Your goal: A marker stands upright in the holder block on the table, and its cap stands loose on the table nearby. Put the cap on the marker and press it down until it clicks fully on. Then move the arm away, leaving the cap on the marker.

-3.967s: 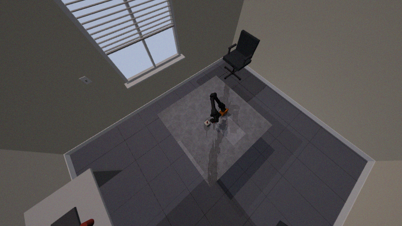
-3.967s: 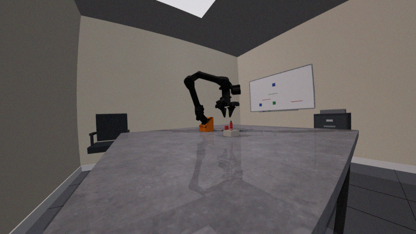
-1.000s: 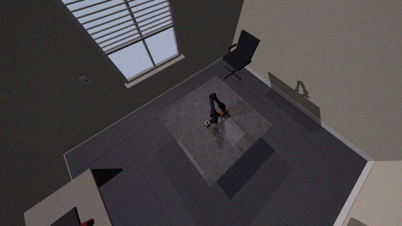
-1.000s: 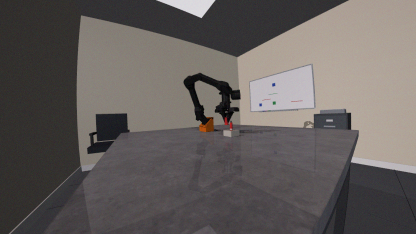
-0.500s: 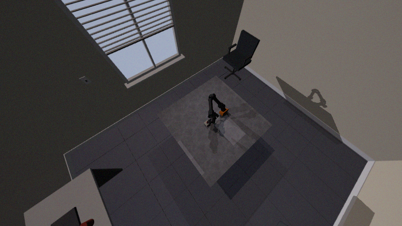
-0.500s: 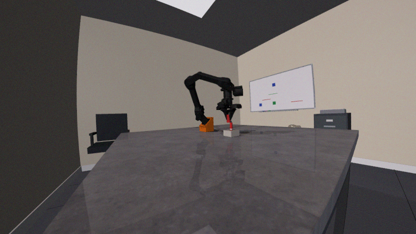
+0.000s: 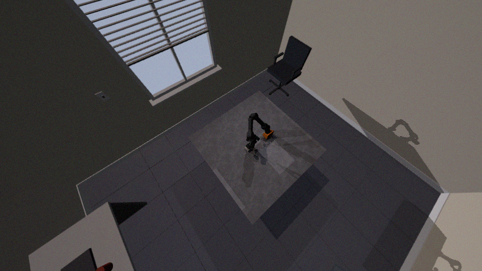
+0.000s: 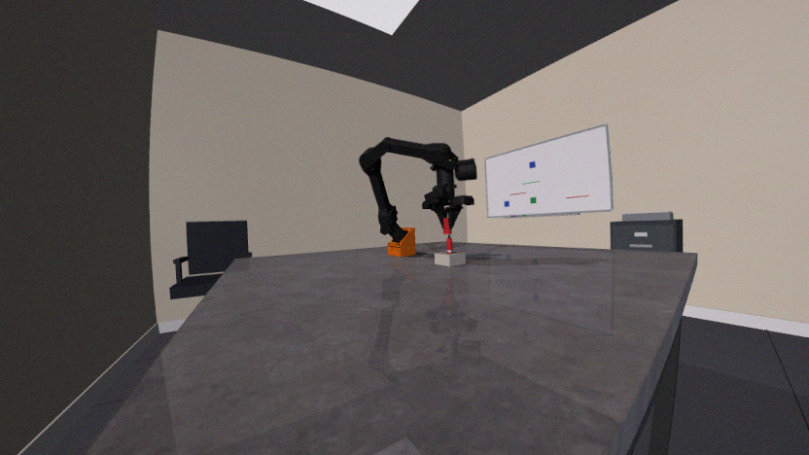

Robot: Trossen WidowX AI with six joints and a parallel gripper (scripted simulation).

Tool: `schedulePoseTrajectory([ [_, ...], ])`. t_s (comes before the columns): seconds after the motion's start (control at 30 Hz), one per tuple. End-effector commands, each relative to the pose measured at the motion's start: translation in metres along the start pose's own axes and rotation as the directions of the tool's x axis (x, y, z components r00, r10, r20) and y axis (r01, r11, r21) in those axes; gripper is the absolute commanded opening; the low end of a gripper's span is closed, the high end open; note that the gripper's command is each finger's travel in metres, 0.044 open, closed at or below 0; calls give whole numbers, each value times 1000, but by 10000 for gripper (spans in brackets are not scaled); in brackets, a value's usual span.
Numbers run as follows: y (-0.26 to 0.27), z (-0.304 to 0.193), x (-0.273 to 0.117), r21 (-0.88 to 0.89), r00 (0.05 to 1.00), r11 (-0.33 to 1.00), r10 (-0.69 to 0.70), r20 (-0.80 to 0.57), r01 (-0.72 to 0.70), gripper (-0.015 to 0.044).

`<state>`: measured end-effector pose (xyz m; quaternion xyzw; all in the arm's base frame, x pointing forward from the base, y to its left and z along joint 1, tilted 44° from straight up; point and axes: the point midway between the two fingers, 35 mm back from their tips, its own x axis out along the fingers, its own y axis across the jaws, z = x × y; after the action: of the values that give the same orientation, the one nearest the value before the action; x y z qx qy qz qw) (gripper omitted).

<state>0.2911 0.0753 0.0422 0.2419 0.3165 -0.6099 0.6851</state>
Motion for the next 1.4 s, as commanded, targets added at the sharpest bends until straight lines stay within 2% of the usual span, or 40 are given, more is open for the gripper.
schedulePoseTrajectory([
  [0.0, 9, 7, -5, -3, 1000, 1000, 3, 2, -3, 0],
  [0.57, 32, 28, -18, 3, 1000, 1000, 1, 9, -1, 0],
  [1.37, 34, 29, 12, 3, 1000, 1000, 2, 9, -2, 0],
])
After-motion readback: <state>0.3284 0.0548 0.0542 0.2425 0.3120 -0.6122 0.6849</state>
